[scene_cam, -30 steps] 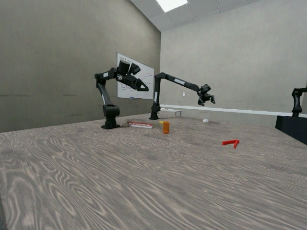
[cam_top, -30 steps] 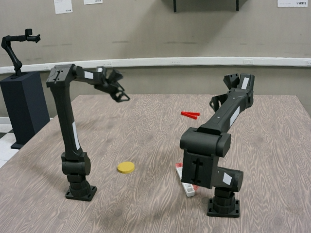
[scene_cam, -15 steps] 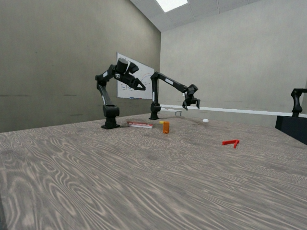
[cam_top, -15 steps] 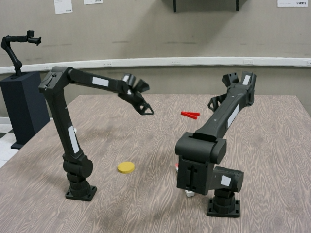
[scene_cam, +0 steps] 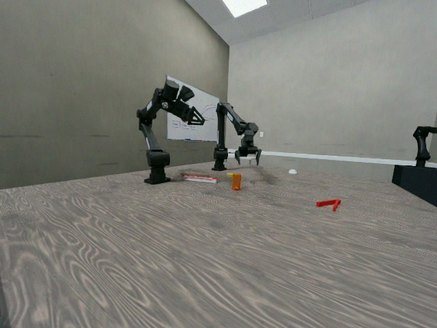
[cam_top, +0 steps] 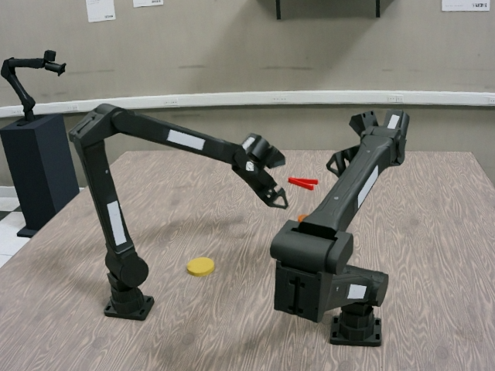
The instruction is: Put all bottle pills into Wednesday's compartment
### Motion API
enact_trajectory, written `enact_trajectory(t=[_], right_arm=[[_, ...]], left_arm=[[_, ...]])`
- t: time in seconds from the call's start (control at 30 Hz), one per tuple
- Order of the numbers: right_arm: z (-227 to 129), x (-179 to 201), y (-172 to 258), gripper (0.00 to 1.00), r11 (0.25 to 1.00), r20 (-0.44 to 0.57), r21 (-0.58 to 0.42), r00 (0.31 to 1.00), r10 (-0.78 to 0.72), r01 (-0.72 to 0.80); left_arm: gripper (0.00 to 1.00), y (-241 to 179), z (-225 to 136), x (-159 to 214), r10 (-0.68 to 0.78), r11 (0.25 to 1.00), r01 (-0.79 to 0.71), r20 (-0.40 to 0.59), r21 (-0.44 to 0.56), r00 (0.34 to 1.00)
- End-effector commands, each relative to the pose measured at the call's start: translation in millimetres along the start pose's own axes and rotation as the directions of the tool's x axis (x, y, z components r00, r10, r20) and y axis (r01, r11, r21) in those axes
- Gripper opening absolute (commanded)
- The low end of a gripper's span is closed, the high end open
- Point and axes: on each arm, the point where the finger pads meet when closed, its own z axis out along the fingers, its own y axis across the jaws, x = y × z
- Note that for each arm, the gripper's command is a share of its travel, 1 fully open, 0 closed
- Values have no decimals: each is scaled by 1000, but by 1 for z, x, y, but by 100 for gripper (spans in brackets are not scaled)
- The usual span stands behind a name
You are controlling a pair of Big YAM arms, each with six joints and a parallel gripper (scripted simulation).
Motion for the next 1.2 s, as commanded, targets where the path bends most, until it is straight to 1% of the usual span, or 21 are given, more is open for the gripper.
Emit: enact_trajectory(t=[0.0, 0.07, 0.13, 0.2, 0.27, 0.33, 0.43, 0.47, 0.53, 0.83, 0.9, 0.97, 1.1, 1.17], right_arm=[[-17, -29, -4, 100, 996, 8, 18, 996, -91, 91], [-17, -27, -3, 100, 996, 1, 15, 996, -92, 92], [-17, -27, -4, 100, 996, 2, 19, 996, -90, 90], [-17, -30, -7, 100, 996, 8, 28, 996, -86, 86], [-18, -33, -10, 100, 995, 17, 40, 996, -88, 87], [-18, -33, -10, 100, 995, 17, 40, 996, -88, 87], [-18, -38, -15, 100, 995, 28, 62, 997, -76, 74], [-18, -39, -16, 100, 995, 31, 68, 997, -74, 72], [-18, -41, -18, 100, 995, 38, 75, 997, -72, 69], [-18, -49, -21, 100, 994, 61, 87, 996, -71, 66], [-18, -49, -21, 100, 994, 61, 87, 996, -71, 66], [-18, -50, -21, 100, 994, 66, 85, 995, -72, 66], [-18, -51, -20, 100, 994, 73, 76, 993, -87, 82], [-15, -48, -19, 100, 996, 67, 61, 995, -72, 68]], left_arm=[[100, -39, 20, -52, -59, 998, 59, 6, 9, 998], [100, -51, 26, -54, -55, 998, 56, -4, 15, 998], [100, -54, 30, -61, -61, 998, 61, 17, 13, 998], [100, -46, 39, -51, -89, 996, 89, 36, 13, 995], [100, -35, 44, -55, -111, 994, 109, 82, 21, 990], [100, -35, 44, -55, -111, 994, 109, 82, 21, 990], [66, -13, 50, -59, -145, 989, 141, 167, 38, 975], [66, -8, 51, -60, -151, 988, 145, 194, 46, 969], [66, -3, 59, -48, -163, 986, 152, 221, 69, 961], [66, 17, 73, -50, -168, 979, 101, 424, 177, 890], [66, 17, 73, -50, -168, 979, 101, 424, 177, 890], [66, 22, 72, -54, -161, 978, 76, 473, 194, 866], [66, 26, 72, -47, -149, 973, 25, 546, 228, 824], [66, 27, 71, -42, -140, 970, -5, 580, 242, 802]])
